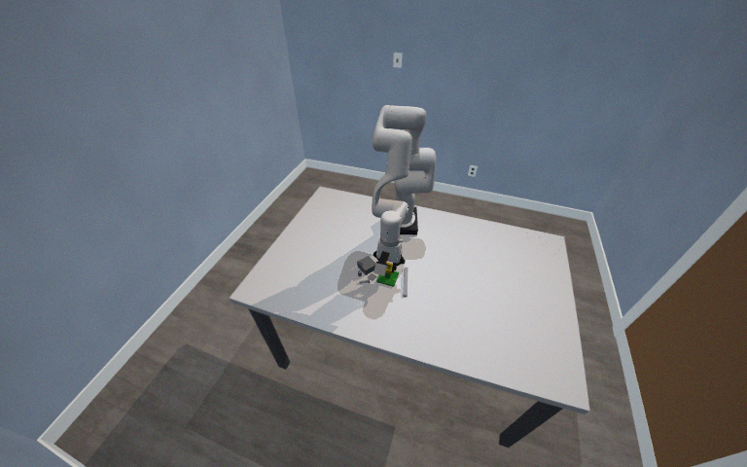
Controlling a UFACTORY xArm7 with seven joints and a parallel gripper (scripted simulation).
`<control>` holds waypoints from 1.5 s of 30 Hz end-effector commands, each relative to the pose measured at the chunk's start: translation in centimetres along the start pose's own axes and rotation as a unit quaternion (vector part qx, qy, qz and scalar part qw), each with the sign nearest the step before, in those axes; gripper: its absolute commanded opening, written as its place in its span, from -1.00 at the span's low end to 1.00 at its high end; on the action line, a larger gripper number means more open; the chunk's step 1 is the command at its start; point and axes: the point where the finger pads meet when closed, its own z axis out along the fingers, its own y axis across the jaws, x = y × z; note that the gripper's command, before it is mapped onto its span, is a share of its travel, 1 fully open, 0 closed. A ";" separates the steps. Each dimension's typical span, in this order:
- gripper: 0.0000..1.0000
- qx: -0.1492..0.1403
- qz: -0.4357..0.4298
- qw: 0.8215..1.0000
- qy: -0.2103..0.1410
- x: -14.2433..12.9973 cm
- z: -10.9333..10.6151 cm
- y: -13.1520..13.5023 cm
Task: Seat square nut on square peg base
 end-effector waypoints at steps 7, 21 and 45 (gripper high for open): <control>-1.00 0.001 0.000 1.000 0.002 0.2 0.1 -0.1; -1.00 0.004 0.000 1.000 0.002 0.2 2.4 -0.3; -1.00 -0.001 0.001 1.000 0.003 0.1 4.4 -0.1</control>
